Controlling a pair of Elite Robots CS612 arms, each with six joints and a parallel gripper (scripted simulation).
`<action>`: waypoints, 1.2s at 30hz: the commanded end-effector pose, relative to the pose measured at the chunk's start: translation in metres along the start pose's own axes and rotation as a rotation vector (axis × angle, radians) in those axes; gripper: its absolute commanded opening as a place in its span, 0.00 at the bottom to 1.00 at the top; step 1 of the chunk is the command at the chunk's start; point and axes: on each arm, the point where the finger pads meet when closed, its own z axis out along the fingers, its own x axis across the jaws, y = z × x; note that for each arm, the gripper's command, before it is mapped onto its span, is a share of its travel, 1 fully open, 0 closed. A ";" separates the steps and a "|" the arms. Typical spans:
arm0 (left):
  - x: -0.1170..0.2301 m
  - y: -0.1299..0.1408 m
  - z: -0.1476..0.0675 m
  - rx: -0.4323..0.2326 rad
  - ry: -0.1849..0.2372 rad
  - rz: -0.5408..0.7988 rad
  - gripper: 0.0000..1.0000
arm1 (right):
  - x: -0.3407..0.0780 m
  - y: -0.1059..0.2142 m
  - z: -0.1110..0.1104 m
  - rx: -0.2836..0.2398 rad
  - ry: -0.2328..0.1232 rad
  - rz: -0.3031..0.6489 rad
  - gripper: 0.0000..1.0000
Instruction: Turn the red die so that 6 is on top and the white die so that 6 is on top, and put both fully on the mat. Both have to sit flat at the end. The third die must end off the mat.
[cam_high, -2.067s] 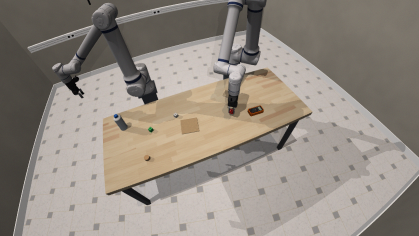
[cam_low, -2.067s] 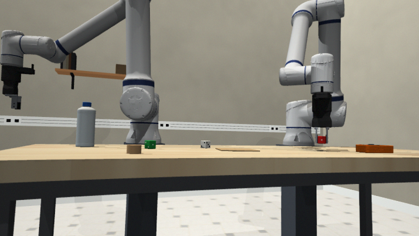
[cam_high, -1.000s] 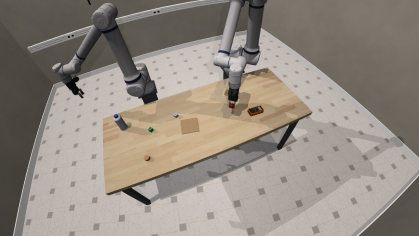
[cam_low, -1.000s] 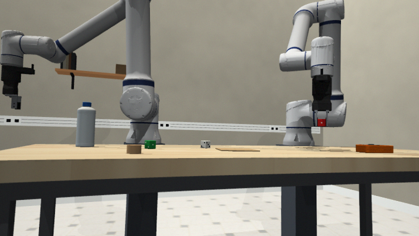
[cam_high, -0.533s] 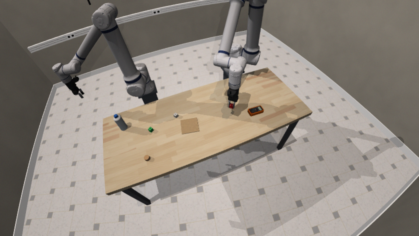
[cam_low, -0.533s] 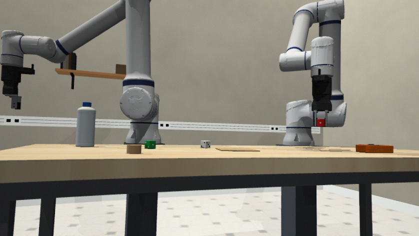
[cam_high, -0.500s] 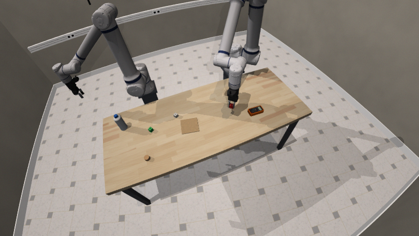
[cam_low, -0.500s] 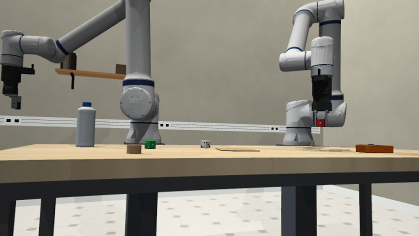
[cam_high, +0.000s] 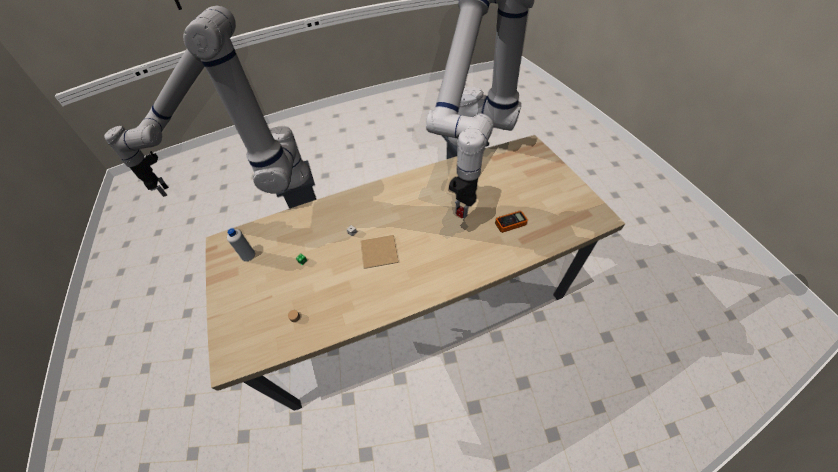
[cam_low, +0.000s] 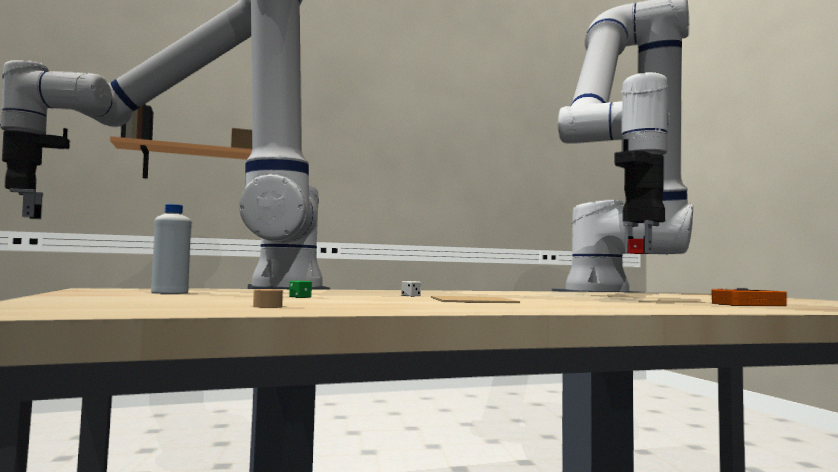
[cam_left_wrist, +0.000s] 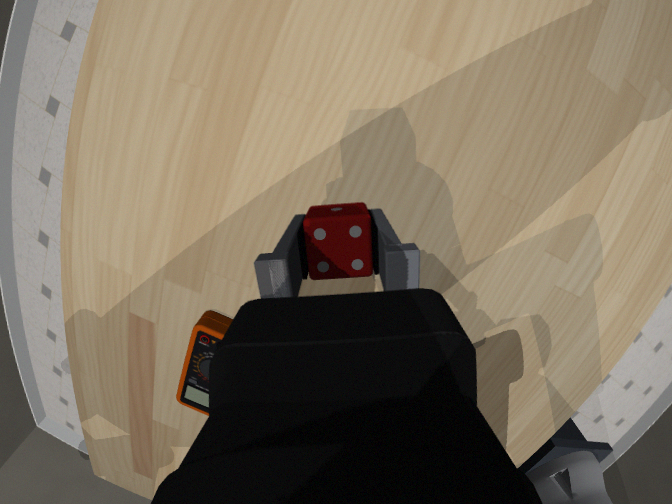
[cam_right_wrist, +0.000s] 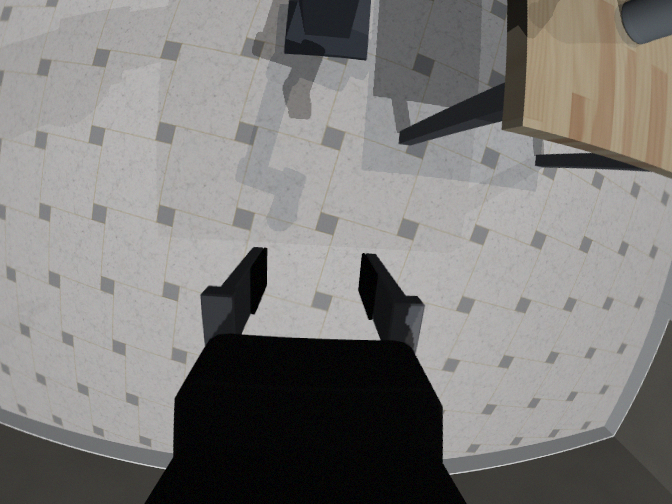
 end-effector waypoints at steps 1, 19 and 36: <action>0.002 -0.003 0.000 0.002 0.001 0.126 0.57 | 0.000 0.001 -0.001 -0.002 0.000 0.000 1.00; 0.009 -0.007 0.002 0.003 0.000 0.707 0.57 | 0.000 0.001 -0.001 -0.002 0.000 0.000 1.00; 0.011 -0.005 0.005 0.003 -0.001 1.280 0.57 | 0.000 0.001 -0.001 -0.002 0.000 0.000 1.00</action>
